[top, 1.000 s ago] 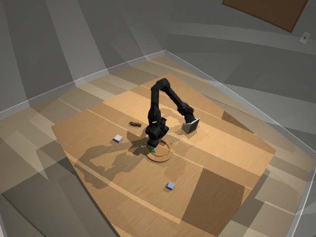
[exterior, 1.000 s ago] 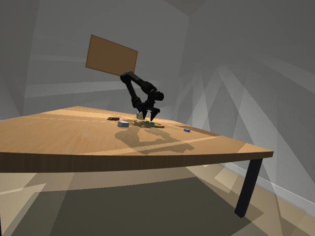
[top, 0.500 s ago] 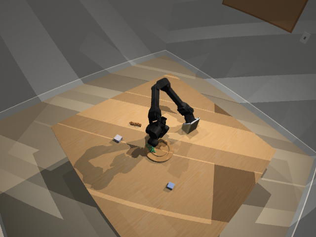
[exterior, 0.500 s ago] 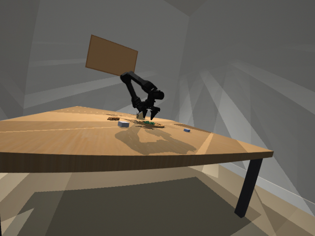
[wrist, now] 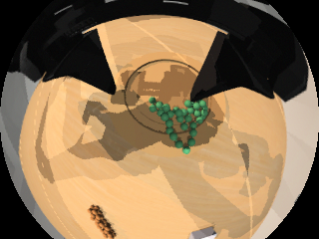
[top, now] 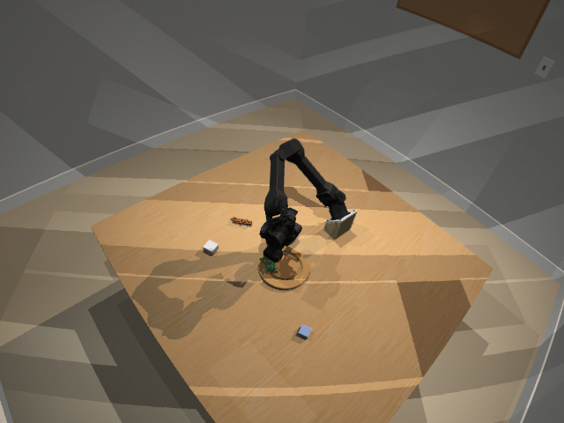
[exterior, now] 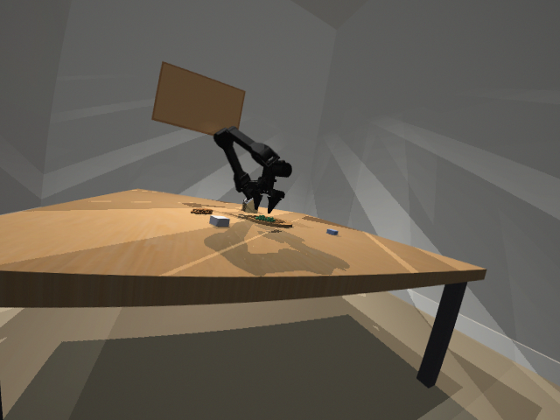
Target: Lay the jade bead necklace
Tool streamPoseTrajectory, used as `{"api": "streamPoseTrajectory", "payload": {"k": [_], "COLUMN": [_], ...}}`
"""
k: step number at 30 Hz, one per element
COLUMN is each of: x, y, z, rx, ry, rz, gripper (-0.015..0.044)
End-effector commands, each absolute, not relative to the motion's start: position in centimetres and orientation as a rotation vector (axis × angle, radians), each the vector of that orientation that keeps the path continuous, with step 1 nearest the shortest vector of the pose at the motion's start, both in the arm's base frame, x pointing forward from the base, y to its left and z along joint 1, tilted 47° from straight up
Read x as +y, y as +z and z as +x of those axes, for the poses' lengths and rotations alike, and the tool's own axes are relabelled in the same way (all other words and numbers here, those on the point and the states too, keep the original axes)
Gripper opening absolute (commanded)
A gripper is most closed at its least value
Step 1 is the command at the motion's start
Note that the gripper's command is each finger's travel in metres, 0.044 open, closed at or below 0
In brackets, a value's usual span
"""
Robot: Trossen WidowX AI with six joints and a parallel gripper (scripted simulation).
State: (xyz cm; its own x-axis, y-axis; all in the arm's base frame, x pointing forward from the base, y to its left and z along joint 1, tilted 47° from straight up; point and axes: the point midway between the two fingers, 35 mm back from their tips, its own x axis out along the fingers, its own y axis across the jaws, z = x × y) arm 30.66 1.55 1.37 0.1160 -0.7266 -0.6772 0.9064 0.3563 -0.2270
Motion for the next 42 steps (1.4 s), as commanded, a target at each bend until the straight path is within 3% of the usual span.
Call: {"api": "streamPoseTrajectory", "payload": {"k": [1,11,42], "x": [1.6,0.9,-0.2], "y": [1.6,5.0,4.1], "z": [31.1,36.0,36.5], "rx": [0.841,1.237,1.237], "ry": [-1.194,-0.787,-0.779], "rz": [0.233,-0.406,-0.405], "gripper": [0.0387,0.0125,0.0120]}}
